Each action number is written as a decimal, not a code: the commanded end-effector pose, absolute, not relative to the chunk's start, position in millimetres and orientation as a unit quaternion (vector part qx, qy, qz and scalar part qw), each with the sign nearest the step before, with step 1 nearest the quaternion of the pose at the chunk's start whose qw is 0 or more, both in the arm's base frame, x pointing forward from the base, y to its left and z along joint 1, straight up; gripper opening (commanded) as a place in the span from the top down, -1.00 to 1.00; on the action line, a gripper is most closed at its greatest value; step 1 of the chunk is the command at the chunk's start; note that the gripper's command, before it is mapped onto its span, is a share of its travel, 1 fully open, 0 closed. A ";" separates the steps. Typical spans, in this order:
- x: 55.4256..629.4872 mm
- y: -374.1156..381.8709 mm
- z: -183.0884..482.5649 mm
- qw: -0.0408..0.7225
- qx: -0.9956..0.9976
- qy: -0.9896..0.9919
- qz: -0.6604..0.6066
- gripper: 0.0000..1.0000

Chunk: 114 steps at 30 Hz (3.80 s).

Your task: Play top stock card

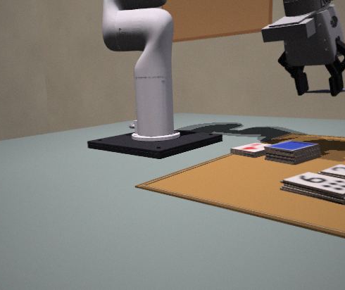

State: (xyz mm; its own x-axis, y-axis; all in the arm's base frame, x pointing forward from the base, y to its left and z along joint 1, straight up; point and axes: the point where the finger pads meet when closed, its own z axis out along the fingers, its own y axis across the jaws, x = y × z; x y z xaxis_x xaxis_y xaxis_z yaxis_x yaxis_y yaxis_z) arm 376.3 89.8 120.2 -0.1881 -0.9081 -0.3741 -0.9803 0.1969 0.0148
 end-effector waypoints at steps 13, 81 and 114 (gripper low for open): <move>377.6 89.8 110.4 0.144 -0.621 0.760 0.125 -0.48; 380.4 104.8 109.2 -0.209 -0.609 0.744 -0.177 -0.48; 381.6 112.0 99.5 -0.454 -0.509 0.621 -0.387 -0.48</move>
